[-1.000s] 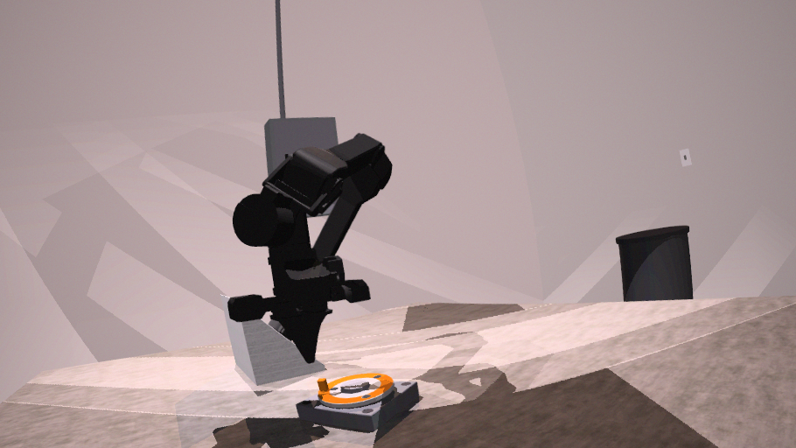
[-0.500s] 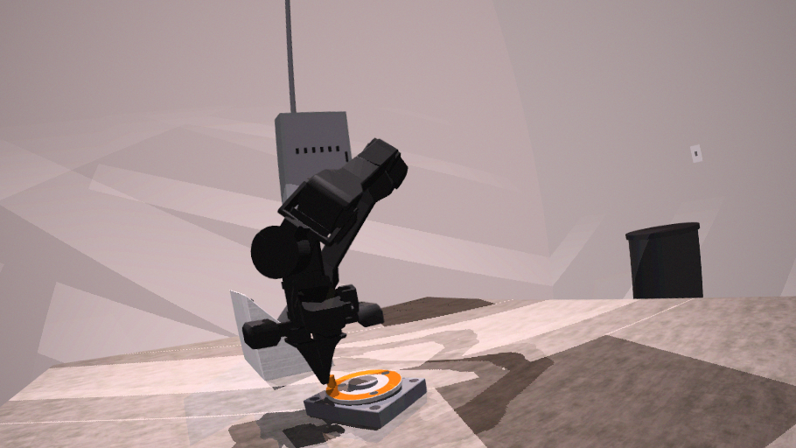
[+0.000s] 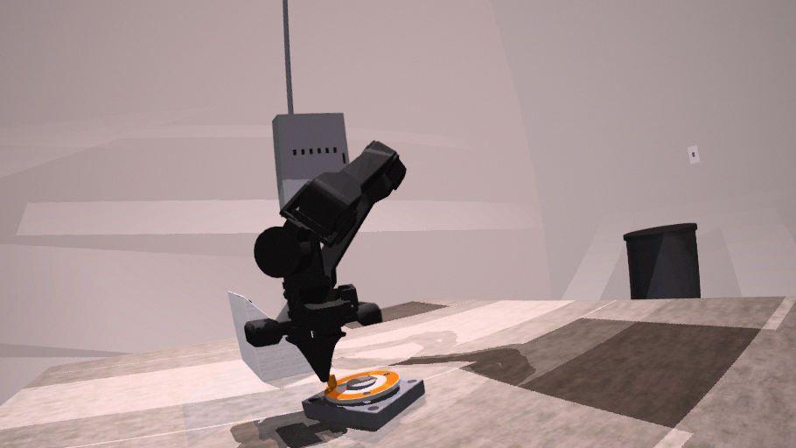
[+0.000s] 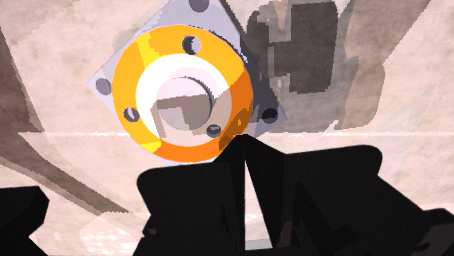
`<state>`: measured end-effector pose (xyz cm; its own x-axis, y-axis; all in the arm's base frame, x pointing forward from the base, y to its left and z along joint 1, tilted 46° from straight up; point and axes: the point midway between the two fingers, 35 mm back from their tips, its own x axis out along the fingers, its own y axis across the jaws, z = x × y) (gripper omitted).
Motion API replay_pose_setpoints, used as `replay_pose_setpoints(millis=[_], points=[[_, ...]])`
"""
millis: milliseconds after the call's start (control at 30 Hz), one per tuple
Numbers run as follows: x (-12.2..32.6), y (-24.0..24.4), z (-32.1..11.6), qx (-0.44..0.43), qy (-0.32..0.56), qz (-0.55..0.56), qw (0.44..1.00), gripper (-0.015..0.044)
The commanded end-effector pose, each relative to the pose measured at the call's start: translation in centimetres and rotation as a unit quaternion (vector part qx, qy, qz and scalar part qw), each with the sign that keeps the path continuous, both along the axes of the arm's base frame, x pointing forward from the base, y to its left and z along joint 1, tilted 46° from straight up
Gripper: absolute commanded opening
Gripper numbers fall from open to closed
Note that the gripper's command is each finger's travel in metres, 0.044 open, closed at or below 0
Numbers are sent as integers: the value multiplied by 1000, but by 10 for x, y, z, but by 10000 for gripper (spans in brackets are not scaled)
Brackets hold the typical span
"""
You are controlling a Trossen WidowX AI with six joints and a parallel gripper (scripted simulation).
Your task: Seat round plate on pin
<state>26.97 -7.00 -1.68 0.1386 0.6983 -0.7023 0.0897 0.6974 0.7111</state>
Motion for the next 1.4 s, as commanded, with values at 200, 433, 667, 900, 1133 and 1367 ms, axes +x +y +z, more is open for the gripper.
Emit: replay_pose_setpoints(millis=[200, 433, 667, 900, 1133, 1367], points=[[-10, 10, 4, 7, 7, -1, 1000, 0], [-13, 14, 8, 7, 7, -1, 1000, 0], [-15, 18, 12, 7, 7, -1, 1000, 0], [-16, 22, 15, 7, 7, -1, 1000, 0], [-17, 26, 19, 7, 7, -1, 1000, 0], [-17, 29, 24, 7, 7, -1, 1000, 0]])
